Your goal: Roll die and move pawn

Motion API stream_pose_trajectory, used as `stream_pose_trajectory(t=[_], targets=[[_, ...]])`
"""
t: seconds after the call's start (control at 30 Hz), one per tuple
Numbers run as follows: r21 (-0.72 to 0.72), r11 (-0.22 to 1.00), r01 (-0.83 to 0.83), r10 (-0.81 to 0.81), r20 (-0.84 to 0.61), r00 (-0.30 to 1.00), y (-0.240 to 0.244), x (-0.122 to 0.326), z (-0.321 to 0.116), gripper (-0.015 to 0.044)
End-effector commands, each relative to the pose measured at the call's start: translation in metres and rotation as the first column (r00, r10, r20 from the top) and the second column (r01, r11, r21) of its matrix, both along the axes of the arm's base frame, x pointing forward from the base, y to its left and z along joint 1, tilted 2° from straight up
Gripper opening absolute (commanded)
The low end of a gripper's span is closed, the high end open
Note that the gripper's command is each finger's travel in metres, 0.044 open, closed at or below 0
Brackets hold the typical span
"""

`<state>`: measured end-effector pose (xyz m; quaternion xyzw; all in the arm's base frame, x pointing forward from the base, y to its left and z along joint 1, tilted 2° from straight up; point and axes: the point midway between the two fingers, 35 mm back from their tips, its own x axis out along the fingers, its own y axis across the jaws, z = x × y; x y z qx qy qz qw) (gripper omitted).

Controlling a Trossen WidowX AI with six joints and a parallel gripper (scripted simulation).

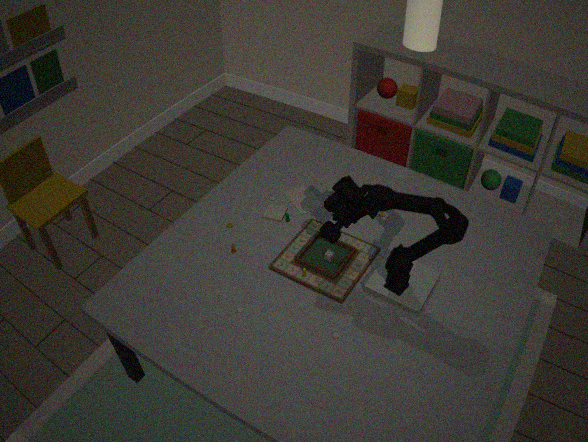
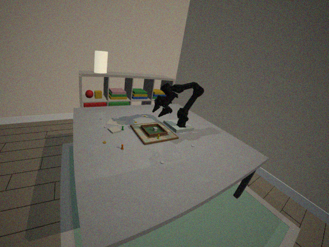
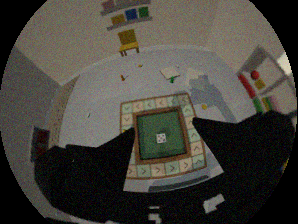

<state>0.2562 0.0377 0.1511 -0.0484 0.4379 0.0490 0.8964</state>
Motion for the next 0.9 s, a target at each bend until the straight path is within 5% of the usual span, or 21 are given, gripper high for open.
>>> stream_pose_trajectory(t=[0.0,0.27,0.43,0.57,0.73,0.87], targets=[[-0.023,1.000,0.009,-0.014,-0.205,0.979,0.000,0.006,-0.012,0.0440],[-0.075,0.997,0.008,-0.050,-0.577,0.815,0.000,0.015,-0.037,0.0440],[-0.072,0.997,0.002,-0.040,-0.530,0.847,0.001,0.015,-0.033,0.0440],[-0.079,0.974,-0.212,0.133,-0.559,0.819,0.034,0.022,-0.043,0.0335],[-0.071,0.794,-0.604,0.443,-0.613,0.654,0.105,0.021,-0.067,0.0204],[-0.068,0.759,-0.647,0.476,-0.620,0.624,0.113,0.021,-0.070,0.0200]])
